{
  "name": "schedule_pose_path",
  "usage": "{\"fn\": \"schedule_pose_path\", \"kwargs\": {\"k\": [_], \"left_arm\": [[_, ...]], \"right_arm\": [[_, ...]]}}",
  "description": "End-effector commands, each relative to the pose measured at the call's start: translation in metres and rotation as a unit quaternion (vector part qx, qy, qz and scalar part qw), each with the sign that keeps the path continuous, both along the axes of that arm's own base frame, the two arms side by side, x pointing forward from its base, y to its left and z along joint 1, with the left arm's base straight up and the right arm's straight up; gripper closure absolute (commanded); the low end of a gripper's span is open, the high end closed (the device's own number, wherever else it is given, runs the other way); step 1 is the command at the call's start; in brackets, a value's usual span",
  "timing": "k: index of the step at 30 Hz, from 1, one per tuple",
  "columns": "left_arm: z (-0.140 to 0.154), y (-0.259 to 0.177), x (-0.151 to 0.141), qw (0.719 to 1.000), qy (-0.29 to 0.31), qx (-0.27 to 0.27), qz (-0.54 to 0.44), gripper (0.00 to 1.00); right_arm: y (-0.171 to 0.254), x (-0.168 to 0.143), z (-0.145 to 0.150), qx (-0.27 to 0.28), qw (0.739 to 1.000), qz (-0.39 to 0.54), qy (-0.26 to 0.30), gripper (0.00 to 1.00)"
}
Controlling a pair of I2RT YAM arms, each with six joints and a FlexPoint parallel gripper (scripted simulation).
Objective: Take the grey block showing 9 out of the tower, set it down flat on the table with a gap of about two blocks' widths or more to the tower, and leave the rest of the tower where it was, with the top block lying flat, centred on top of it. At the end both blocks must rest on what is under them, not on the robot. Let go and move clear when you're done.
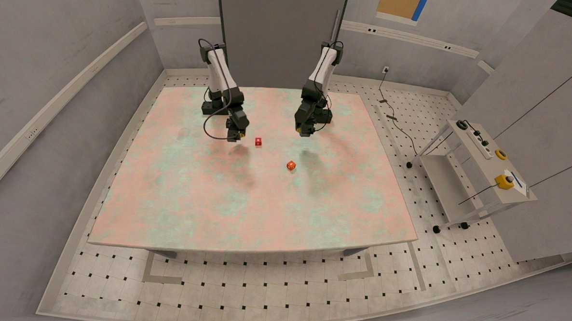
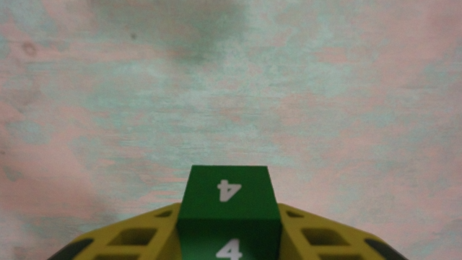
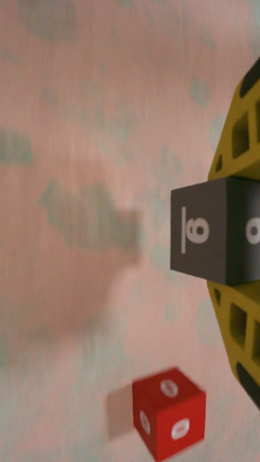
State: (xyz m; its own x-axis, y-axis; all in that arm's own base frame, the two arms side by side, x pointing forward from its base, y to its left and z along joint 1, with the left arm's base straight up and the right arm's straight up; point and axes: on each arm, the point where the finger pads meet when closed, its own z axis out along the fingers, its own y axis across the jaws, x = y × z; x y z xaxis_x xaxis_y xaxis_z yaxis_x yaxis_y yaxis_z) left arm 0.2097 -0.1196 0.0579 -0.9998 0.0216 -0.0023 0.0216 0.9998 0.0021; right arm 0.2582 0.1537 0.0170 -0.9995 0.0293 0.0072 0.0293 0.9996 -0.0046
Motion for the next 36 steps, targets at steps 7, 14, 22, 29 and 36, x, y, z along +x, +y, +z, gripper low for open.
{"fn": "schedule_pose_path", "kwargs": {"k": [7, 14, 22, 29, 36], "left_arm": [[-0.002, 0.0, 0.001, 1.0, -0.002, 0.004, 0.0, 0.68], [-0.002, 0.0, 0.001, 1.0, -0.002, 0.004, 0.0, 0.68], [-0.002, 0.0, 0.001, 1.0, -0.002, 0.004, 0.0, 0.68], [-0.002, 0.0, 0.001, 1.0, -0.002, 0.004, 0.0, 0.68], [-0.002, 0.0, 0.001, 1.0, -0.002, 0.004, 0.0, 0.68]], "right_arm": [[-0.006, -0.004, -0.017, 0.0, 1.0, 0.027, 0.008, 0.68], [-0.006, -0.004, -0.038, 0.002, 0.999, 0.031, 0.007, 0.68], [0.001, 0.01, -0.04, 0.012, 0.999, 0.029, -0.01, 0.68], [-0.002, 0.008, -0.038, 0.014, 1.0, 0.014, -0.012, 0.0], [-0.002, 0.01, -0.034, 0.016, 1.0, 0.012, -0.016, 0.0]]}}
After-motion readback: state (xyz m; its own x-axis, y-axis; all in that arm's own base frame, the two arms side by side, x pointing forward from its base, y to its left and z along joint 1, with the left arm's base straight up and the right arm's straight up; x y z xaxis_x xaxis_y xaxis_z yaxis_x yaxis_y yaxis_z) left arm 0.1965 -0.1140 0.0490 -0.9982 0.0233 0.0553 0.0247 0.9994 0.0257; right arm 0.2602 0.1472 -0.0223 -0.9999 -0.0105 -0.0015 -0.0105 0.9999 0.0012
